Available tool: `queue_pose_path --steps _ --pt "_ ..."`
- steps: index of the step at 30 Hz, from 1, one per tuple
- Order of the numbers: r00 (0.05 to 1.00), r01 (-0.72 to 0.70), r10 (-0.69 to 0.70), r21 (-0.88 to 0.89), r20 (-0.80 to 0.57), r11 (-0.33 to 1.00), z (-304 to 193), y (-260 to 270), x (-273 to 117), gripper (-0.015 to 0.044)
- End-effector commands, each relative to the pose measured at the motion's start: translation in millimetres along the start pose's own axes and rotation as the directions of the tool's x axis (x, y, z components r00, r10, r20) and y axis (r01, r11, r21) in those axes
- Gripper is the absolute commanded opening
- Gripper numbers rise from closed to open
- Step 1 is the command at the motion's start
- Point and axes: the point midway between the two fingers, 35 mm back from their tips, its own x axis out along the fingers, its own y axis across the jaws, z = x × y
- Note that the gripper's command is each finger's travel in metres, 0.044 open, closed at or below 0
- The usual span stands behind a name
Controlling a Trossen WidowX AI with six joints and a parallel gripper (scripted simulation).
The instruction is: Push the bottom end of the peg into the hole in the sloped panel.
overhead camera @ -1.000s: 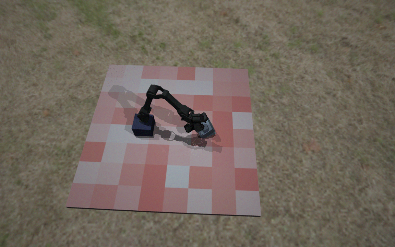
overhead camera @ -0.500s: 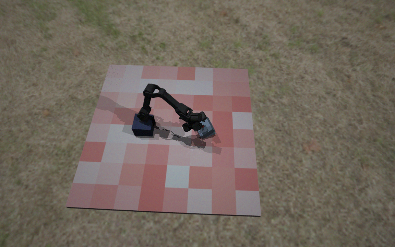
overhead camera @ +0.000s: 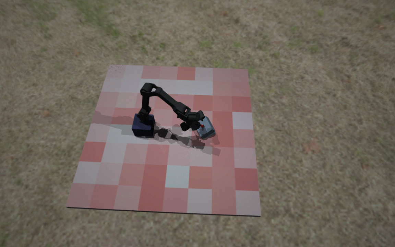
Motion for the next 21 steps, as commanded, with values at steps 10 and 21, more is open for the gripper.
queue_pose_path --steps 10,21 --pt "1.0 -0.007 0.007 -0.006 0.004 1.0 0.3 -0.9 -25.6 0.044" --pt "1.0 -0.007 0.007 -0.006 0.005 1.0 0.3 -2.3 -40.0 0.044"
